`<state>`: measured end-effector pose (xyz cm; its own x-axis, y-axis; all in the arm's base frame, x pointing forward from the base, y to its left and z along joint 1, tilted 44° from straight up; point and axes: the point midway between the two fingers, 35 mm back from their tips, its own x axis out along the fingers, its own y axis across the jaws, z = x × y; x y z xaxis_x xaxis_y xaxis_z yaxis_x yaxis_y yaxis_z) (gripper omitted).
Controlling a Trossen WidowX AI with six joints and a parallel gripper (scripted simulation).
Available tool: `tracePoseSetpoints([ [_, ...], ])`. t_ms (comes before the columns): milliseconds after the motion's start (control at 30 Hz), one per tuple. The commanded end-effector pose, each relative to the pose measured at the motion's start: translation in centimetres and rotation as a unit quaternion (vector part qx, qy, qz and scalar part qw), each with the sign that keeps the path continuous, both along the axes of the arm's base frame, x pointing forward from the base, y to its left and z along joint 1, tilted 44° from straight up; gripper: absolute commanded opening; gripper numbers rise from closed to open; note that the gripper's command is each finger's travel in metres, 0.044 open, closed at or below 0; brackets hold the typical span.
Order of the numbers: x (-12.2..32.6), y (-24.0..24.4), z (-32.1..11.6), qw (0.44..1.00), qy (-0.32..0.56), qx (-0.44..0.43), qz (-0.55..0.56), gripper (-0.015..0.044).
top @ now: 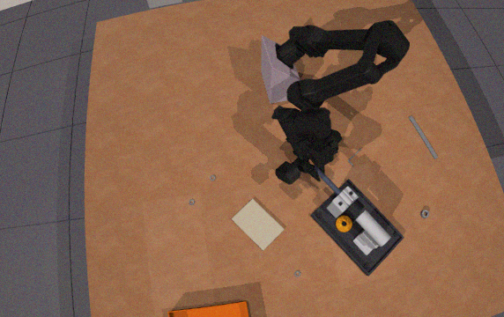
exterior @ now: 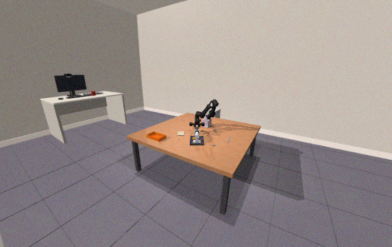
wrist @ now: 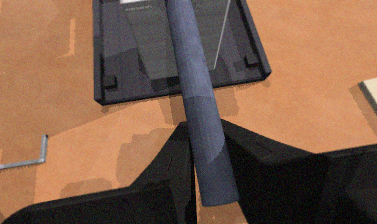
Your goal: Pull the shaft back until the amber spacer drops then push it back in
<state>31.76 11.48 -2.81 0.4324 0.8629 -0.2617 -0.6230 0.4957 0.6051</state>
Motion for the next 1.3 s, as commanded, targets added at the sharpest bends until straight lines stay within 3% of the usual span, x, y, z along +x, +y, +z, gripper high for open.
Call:
tracePoseSetpoints([
  [0, 0.4, 0.0, 0.2, 1.000, -0.003, 0.000, 0.000, 0.0000],
  [1267, 1.5, 0.8, 0.7, 1.000, -0.004, 0.000, 0.000, 0.0000],
])
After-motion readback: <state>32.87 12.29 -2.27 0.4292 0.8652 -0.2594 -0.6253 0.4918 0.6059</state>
